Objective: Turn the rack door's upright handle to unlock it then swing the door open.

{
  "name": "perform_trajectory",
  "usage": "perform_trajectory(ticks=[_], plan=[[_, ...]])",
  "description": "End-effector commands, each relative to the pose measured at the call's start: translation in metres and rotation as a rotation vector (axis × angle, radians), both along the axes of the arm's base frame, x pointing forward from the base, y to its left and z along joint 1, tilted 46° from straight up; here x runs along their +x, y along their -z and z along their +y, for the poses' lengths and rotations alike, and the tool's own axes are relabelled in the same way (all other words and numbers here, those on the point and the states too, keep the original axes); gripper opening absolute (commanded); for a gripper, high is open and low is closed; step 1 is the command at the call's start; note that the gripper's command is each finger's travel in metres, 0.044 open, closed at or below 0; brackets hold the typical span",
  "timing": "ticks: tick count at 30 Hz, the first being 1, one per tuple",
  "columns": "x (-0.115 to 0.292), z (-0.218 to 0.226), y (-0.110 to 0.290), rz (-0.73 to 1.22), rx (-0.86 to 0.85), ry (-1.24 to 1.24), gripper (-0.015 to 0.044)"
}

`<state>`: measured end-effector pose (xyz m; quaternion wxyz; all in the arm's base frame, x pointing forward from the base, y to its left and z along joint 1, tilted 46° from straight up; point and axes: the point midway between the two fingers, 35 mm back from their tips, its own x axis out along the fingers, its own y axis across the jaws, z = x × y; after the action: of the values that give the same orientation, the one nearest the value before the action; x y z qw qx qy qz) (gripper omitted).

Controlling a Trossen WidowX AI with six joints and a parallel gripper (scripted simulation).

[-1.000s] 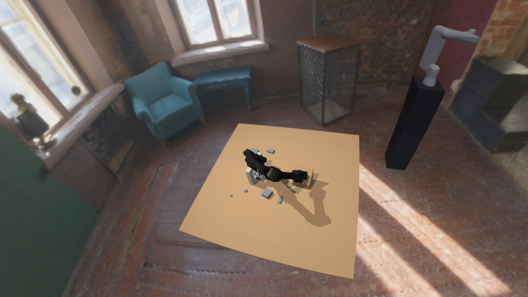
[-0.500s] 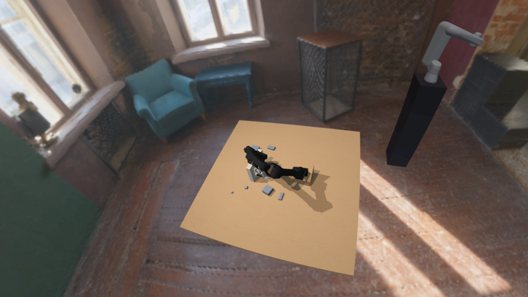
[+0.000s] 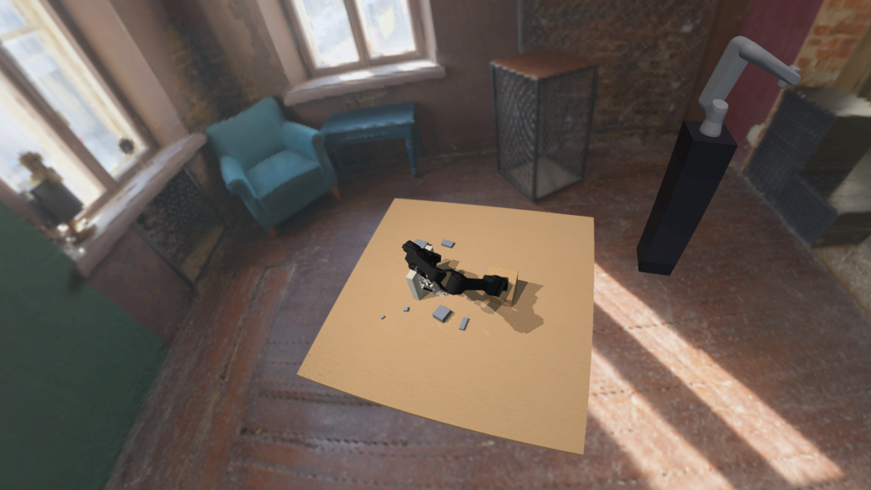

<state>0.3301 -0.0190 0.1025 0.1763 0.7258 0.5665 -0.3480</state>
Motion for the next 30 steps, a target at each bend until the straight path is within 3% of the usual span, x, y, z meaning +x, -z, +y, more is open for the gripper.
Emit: perform_trajectory(ticks=[1, 30], plan=[[0.0, 0.0, 0.0, 0.001, 0.001, 0.001, 0.0012], [-0.026, -0.005, 0.009, -0.349, -0.057, -0.352, 0.0012]])
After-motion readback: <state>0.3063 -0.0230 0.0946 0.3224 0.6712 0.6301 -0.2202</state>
